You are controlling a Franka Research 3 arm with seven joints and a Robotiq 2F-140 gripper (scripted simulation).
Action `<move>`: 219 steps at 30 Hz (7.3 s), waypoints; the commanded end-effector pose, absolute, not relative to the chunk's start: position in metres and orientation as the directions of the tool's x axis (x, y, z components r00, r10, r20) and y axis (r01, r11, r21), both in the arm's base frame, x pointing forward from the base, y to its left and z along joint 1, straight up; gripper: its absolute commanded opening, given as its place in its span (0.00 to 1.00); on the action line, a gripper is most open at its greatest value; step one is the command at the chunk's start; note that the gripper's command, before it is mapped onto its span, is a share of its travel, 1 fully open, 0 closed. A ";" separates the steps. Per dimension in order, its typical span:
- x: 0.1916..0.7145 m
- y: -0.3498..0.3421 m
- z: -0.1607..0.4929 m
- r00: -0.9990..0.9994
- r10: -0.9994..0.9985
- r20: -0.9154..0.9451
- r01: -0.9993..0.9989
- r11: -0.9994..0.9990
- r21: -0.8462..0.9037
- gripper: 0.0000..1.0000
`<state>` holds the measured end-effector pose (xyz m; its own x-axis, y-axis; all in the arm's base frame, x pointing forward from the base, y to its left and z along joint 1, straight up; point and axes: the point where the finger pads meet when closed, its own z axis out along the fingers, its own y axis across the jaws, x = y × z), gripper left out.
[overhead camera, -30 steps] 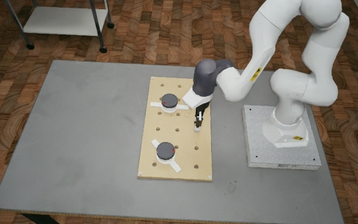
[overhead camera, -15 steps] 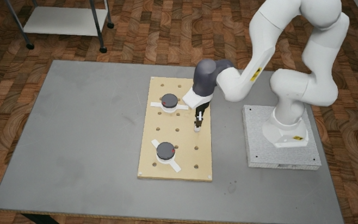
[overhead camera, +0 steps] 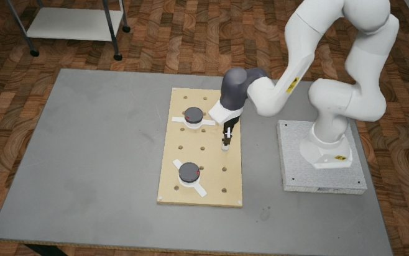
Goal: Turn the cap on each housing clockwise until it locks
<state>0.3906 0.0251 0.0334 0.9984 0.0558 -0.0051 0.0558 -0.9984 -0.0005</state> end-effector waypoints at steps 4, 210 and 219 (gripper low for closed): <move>0.392 0.025 0.034 0.998 0.060 0.000 0.060 -0.998 0.000 0.10; 0.392 0.025 0.020 0.998 0.060 0.000 0.060 -0.998 0.000 0.36; 0.392 0.025 0.020 0.998 0.060 0.000 0.060 -0.998 0.000 0.36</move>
